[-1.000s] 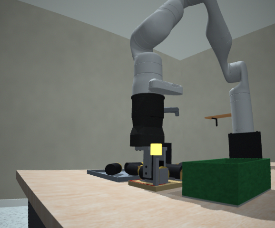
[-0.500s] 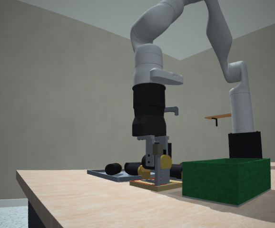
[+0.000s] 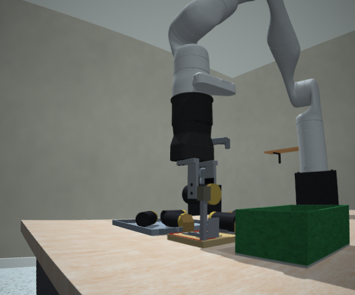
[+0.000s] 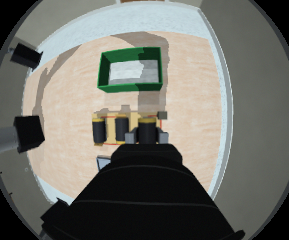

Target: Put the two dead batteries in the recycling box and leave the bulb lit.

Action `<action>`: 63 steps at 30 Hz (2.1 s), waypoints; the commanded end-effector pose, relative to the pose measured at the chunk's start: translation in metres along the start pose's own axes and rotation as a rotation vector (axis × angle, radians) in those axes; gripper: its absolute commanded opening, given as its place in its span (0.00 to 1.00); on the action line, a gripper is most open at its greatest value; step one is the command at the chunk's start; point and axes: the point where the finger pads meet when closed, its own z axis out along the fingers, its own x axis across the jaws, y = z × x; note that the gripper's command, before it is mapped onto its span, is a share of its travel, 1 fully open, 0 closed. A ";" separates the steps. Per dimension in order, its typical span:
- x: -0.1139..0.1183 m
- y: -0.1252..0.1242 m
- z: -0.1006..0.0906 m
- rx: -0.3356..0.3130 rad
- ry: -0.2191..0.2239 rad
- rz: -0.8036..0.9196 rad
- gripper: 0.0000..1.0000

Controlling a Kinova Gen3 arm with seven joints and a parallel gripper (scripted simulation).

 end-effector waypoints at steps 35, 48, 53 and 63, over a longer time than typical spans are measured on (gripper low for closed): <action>-0.055 0.065 -0.071 -0.007 0.014 -0.004 0.57; -0.112 0.128 -0.071 -0.007 0.014 0.001 0.57; -0.120 0.136 -0.071 -0.008 0.014 0.000 0.57; -0.118 0.138 -0.072 -0.008 0.018 0.000 0.57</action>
